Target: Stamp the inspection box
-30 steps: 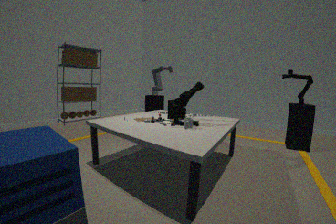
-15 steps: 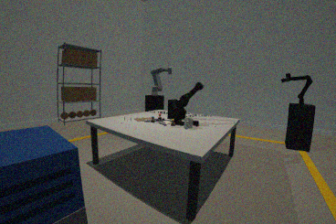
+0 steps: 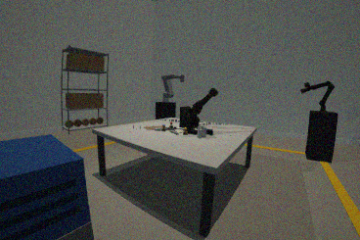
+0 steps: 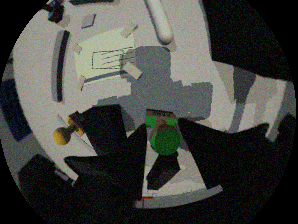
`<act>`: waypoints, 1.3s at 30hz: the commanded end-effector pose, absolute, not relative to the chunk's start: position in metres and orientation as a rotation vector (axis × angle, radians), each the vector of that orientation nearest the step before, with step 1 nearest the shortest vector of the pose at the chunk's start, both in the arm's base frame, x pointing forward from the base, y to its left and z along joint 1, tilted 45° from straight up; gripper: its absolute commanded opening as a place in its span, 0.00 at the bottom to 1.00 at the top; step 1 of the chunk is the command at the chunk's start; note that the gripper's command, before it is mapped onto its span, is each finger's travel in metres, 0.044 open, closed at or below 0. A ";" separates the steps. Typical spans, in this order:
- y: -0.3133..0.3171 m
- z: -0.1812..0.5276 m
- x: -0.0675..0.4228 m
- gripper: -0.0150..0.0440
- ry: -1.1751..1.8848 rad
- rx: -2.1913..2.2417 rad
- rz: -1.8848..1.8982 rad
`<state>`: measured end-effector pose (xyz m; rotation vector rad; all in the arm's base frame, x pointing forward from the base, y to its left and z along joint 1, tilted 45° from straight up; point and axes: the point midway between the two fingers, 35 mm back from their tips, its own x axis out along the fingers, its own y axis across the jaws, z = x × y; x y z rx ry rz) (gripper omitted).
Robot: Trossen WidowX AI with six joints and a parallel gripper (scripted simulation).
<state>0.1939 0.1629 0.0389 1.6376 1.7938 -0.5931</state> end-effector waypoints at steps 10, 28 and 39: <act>0.099 0.094 0.204 0.70 1.780 1.623 -0.619; 0.078 0.121 0.198 0.70 1.789 1.633 -0.613; 0.078 0.120 0.198 0.70 1.791 1.635 -0.619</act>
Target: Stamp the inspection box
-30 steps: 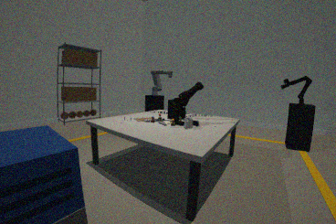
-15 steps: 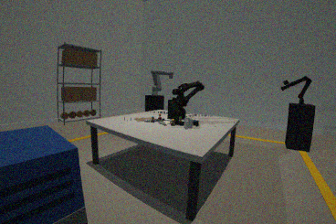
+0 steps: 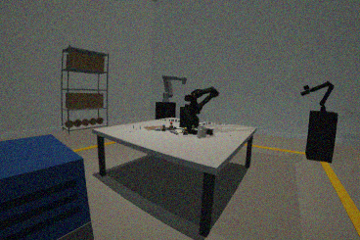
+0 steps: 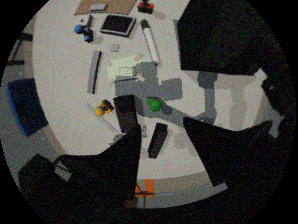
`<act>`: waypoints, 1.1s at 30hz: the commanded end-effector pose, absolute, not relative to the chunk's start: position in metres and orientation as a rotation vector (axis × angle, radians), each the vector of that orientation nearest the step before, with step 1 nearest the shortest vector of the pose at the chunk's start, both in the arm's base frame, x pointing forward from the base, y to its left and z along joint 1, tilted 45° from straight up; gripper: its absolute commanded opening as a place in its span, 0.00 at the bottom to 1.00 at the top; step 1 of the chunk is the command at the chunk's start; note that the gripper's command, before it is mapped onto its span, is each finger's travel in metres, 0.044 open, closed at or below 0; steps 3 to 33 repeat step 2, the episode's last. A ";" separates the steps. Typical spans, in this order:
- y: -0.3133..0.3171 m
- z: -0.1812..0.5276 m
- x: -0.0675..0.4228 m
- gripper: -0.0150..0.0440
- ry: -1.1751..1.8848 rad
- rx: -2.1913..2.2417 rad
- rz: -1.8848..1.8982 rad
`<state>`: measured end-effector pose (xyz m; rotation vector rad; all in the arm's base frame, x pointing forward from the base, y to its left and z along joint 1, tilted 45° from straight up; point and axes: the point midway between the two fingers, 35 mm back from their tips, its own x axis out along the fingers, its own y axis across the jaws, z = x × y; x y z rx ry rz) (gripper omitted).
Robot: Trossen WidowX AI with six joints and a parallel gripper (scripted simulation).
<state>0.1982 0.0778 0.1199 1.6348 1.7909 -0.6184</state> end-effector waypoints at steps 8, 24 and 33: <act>0.078 0.120 0.198 0.70 1.791 1.635 -0.619; 0.078 0.120 0.198 0.70 1.791 1.635 -0.619; 0.078 0.120 0.198 0.70 1.791 1.635 -0.619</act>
